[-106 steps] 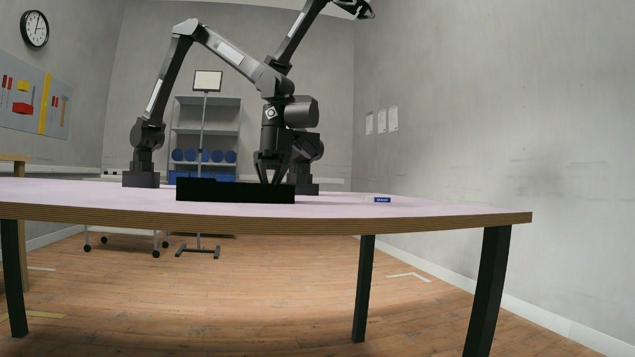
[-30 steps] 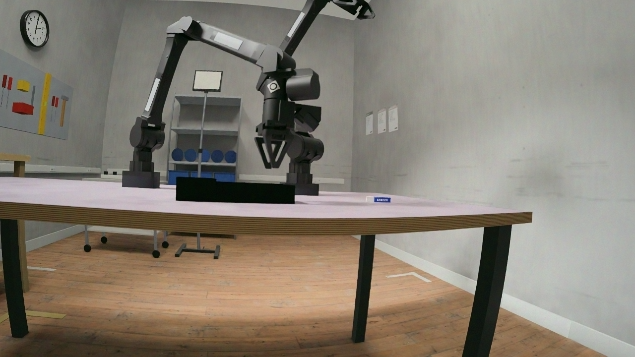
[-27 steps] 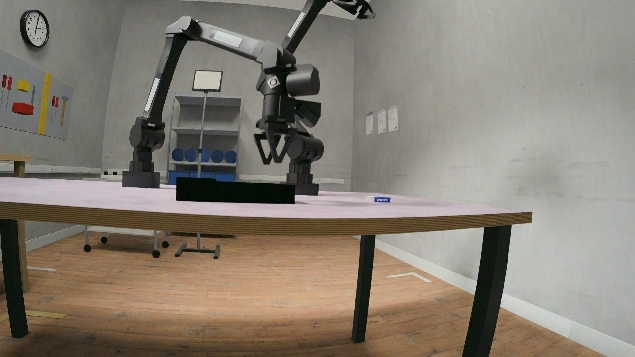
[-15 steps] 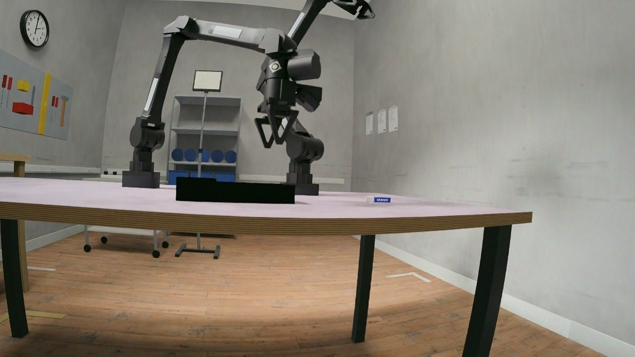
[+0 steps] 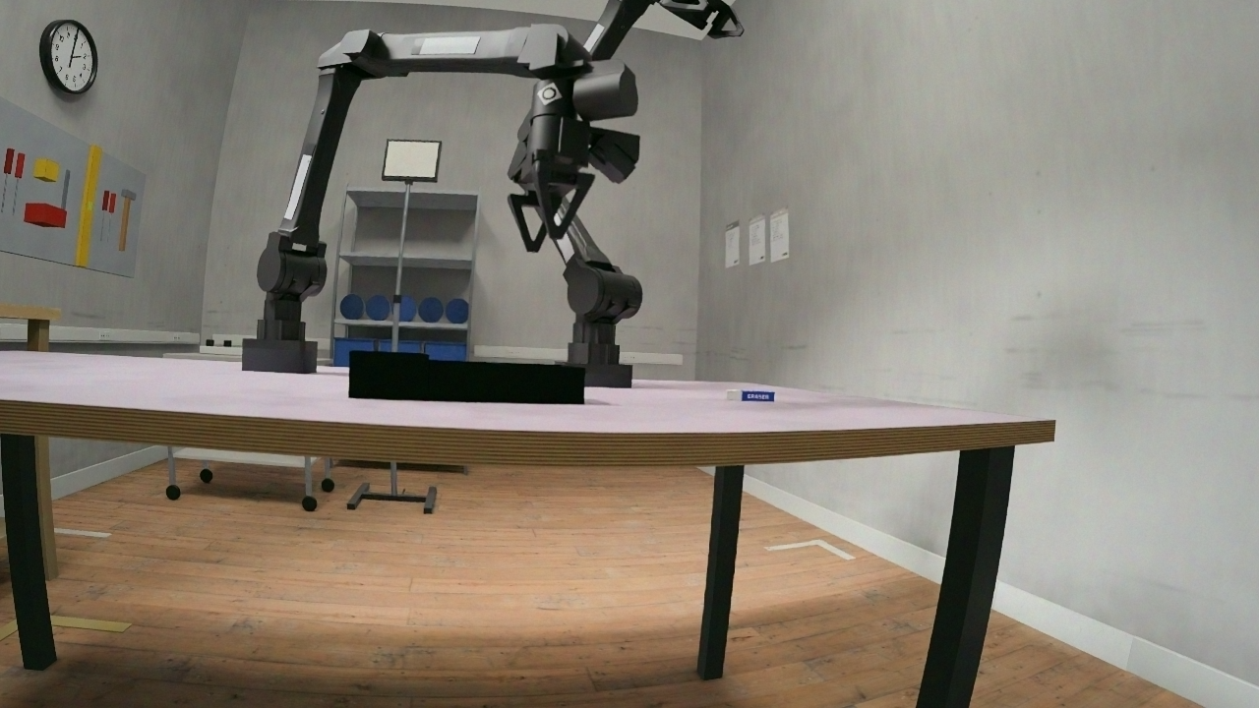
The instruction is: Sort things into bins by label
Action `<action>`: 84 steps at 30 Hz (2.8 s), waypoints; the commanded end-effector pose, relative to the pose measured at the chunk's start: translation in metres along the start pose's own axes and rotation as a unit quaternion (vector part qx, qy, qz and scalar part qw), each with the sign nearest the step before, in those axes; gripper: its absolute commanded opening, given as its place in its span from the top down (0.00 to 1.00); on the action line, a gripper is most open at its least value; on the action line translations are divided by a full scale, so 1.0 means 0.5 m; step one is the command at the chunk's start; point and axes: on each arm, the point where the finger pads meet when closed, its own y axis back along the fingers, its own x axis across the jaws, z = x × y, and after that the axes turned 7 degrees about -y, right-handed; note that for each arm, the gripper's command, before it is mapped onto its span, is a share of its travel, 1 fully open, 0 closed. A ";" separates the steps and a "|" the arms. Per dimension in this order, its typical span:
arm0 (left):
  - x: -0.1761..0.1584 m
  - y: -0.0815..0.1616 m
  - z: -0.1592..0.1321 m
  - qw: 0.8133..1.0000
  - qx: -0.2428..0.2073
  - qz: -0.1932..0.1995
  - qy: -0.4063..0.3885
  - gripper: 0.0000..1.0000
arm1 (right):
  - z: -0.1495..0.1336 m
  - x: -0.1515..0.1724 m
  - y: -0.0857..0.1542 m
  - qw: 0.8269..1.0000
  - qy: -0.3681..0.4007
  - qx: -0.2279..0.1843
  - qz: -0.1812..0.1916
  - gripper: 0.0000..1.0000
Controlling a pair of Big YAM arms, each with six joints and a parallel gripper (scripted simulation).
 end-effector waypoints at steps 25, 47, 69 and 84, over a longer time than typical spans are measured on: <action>-0.005 0.058 0.021 1.000 -0.031 0.001 -0.001 0.00 | 0.015 -0.011 0.102 1.000 0.002 -0.013 -0.010 0.00; -0.005 0.058 0.021 1.000 -0.031 0.001 -0.001 0.00 | 0.014 -0.011 0.102 1.000 0.002 -0.013 -0.010 0.00; -0.005 0.058 0.021 1.000 -0.031 0.001 -0.001 0.00 | 0.013 -0.012 0.102 1.000 0.002 -0.013 -0.010 0.00; -0.005 0.058 0.021 1.000 -0.031 0.001 -0.001 0.00 | 0.012 -0.012 0.102 1.000 0.002 -0.013 -0.010 0.00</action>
